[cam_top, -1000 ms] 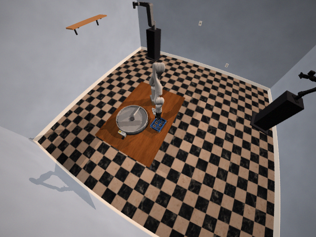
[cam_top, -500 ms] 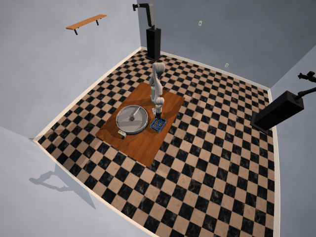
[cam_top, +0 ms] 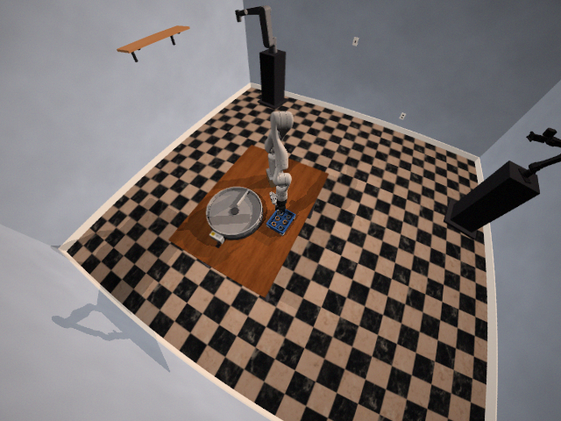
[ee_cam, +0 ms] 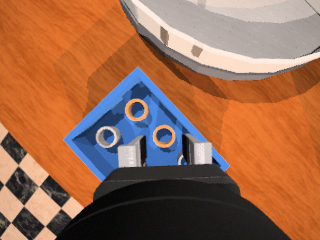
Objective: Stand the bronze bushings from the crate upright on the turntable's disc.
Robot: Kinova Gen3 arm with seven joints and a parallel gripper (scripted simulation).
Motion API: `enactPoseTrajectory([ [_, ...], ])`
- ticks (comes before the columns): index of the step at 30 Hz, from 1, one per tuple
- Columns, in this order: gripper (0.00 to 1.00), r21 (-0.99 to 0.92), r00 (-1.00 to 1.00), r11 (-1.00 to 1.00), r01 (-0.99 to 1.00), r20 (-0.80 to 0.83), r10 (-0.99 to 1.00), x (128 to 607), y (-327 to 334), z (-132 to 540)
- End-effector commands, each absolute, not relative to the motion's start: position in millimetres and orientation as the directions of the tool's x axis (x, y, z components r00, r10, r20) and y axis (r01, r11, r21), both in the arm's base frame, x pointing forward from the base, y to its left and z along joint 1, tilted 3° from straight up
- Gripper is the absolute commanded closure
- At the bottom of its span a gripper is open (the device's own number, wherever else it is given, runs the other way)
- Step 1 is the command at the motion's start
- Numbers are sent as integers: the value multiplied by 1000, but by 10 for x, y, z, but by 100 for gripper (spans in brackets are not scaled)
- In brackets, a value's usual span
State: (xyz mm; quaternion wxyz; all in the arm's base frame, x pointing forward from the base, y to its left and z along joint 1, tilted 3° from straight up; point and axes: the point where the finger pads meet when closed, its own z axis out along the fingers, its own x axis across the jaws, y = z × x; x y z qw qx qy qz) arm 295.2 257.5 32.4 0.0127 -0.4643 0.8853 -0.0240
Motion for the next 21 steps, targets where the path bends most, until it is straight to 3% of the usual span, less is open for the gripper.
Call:
enactPoseTrajectory([
  [1,24,-54,-569,568,-821,0,-823,2953,2574,313],
  [21,24,-54,-569,568,-821,0,-823,2979,2562,-270],
])
